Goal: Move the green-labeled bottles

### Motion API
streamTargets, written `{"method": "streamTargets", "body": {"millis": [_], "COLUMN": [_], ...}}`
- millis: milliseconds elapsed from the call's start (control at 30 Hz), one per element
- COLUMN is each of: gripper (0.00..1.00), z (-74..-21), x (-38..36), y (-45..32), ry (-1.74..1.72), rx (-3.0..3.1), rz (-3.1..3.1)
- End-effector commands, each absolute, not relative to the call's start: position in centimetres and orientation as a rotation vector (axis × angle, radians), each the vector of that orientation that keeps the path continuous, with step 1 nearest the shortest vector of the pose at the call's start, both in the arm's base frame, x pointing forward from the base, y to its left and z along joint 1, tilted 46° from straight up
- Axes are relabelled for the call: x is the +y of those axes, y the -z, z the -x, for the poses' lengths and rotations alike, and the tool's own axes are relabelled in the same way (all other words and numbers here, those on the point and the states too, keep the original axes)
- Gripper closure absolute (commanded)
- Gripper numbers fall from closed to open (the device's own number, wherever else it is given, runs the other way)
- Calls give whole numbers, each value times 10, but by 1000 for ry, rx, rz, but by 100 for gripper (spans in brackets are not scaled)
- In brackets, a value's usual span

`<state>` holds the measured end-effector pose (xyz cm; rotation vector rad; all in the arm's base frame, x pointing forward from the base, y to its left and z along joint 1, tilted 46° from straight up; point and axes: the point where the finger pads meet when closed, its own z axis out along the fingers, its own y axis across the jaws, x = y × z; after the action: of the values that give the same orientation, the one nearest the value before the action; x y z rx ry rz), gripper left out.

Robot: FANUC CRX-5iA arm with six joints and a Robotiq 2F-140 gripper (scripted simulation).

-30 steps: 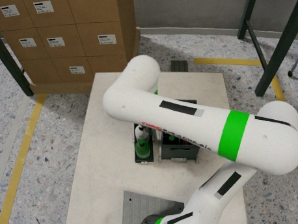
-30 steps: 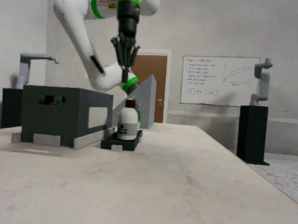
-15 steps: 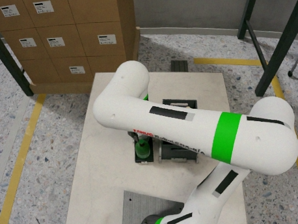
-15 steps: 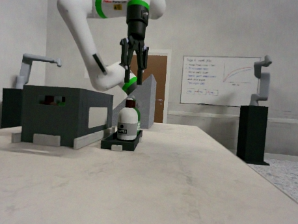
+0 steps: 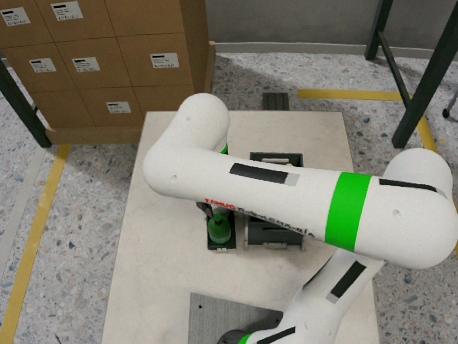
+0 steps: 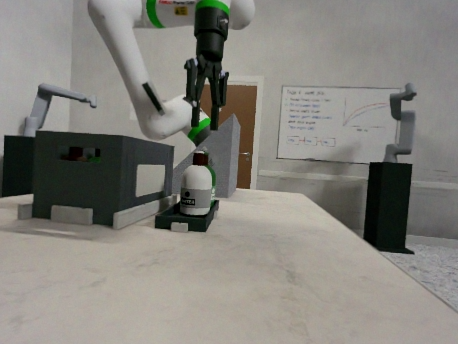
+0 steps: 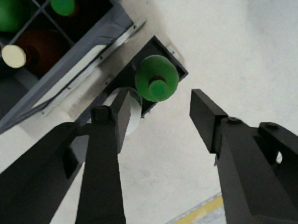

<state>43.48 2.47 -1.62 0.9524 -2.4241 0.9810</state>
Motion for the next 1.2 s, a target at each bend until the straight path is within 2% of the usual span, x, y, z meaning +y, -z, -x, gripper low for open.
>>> {"method": "streamTargets", "body": {"millis": [0,1167], "gripper": [56,56], "z": [-435,-435], "x": [25,12], "y": [16,29], "ry": [-982,-981], "rx": [-2425,-2426], "rz": [-954,-955]}}
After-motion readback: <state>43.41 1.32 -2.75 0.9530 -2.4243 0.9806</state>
